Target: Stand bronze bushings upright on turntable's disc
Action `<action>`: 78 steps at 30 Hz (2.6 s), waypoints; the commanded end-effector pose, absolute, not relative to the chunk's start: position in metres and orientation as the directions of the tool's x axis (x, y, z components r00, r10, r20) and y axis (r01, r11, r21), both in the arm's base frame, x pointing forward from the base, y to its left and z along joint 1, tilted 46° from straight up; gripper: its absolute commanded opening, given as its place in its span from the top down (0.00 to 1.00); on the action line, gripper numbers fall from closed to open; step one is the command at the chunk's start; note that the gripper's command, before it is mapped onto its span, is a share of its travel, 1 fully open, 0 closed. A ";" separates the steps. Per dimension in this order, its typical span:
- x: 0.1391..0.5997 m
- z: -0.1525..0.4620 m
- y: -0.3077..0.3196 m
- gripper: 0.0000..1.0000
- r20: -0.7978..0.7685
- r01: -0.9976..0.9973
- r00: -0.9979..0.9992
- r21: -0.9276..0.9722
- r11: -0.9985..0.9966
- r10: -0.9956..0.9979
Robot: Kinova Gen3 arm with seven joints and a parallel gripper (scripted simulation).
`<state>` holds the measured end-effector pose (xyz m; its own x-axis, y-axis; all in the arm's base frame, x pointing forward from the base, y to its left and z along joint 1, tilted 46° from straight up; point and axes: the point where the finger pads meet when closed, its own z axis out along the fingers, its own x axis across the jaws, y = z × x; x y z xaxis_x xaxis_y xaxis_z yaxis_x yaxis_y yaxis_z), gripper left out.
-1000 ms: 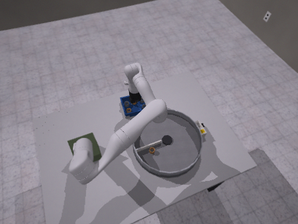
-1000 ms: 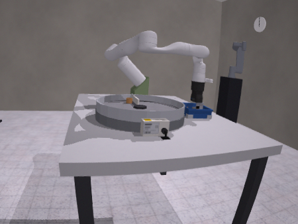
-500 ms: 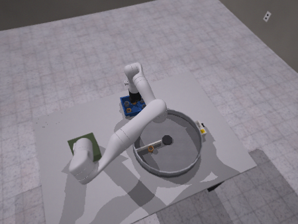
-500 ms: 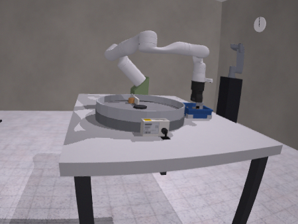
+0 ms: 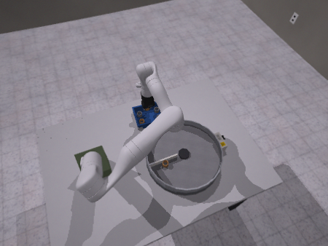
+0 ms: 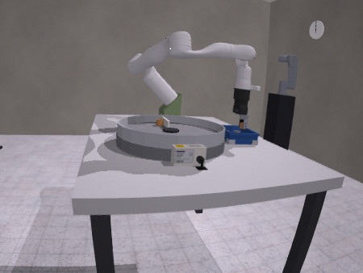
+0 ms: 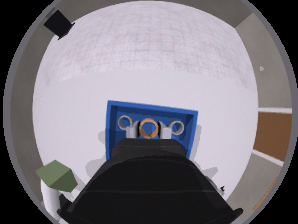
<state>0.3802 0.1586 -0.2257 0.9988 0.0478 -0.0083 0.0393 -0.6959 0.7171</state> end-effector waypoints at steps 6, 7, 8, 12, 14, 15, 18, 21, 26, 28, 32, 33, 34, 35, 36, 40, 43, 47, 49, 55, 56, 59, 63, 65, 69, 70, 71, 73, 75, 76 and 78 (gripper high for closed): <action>0.382 -0.201 0.186 1.00 -0.002 0.042 0.998 0.715 -0.698 0.058; 0.382 -0.198 0.189 1.00 -0.002 0.042 0.998 0.715 -0.698 0.058; 0.382 -0.196 0.191 1.00 -0.002 0.042 0.998 0.715 -0.698 0.058; 0.382 -0.188 0.199 1.00 -0.002 0.042 0.998 0.714 -0.698 0.058; 0.382 -0.186 0.202 1.00 -0.002 0.042 0.998 0.714 -0.698 0.058; 0.381 -0.185 0.202 1.00 -0.002 0.042 0.998 0.714 -0.698 0.058; 0.381 -0.184 0.204 1.00 -0.002 0.042 0.998 0.714 -0.698 0.058; 0.381 -0.184 0.204 1.00 -0.003 0.043 0.998 0.715 -0.698 0.059; 0.381 -0.183 0.204 1.00 -0.004 0.044 0.998 0.715 -0.698 0.060; 0.381 -0.183 0.204 1.00 -0.004 0.044 0.998 0.715 -0.698 0.060; 0.381 -0.183 0.204 1.00 -0.004 0.044 0.998 0.715 -0.698 0.060; 0.381 -0.183 0.204 1.00 -0.004 0.044 0.998 0.715 -0.698 0.060; 0.381 -0.183 0.204 1.00 -0.004 0.044 0.998 0.715 -0.698 0.060; 0.381 -0.183 0.204 1.00 -0.004 0.044 0.998 0.715 -0.698 0.060; 0.381 -0.183 0.204 1.00 -0.004 0.044 0.998 0.715 -0.698 0.060; 0.381 -0.183 0.204 1.00 -0.004 0.044 0.998 0.715 -0.698 0.060; 0.381 -0.183 0.204 1.00 -0.004 0.044 0.998 0.715 -0.698 0.060; 0.381 -0.183 0.204 1.00 -0.004 0.044 0.998 0.715 -0.698 0.060; 0.381 -0.183 0.204 1.00 -0.004 0.044 0.998 0.715 -0.698 0.060; 0.381 -0.183 0.204 1.00 -0.004 0.044 0.998 0.715 -0.698 0.060; 0.381 -0.183 0.204 1.00 -0.004 0.044 0.998 0.715 -0.698 0.060; 0.380 -0.183 0.204 1.00 -0.004 0.045 0.998 0.715 -0.698 0.060; 0.379 -0.183 0.202 1.00 -0.006 0.048 0.998 0.716 -0.696 0.063; 0.379 -0.181 0.201 1.00 -0.006 0.048 0.998 0.716 -0.696 0.063; 0.379 -0.177 0.197 1.00 -0.006 0.048 0.998 0.716 -0.696 0.063; 0.379 -0.176 0.195 1.00 -0.006 0.048 0.998 0.716 -0.696 0.063; 0.379 -0.176 0.195 1.00 -0.006 0.048 0.998 0.716 -0.696 0.063; 0.379 -0.174 0.194 1.00 -0.004 0.044 0.998 0.716 -0.697 0.060; 0.379 -0.170 0.190 1.00 -0.001 0.040 0.998 0.716 -0.697 0.057; 0.379 -0.167 0.187 1.00 -0.003 0.043 0.998 0.716 -0.697 0.059; 0.379 -0.162 0.182 1.00 -0.002 0.041 0.998 0.716 -0.697 0.058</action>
<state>0.3771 0.1882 -0.1725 0.9976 0.0689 -0.0079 0.0536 -0.6930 0.7190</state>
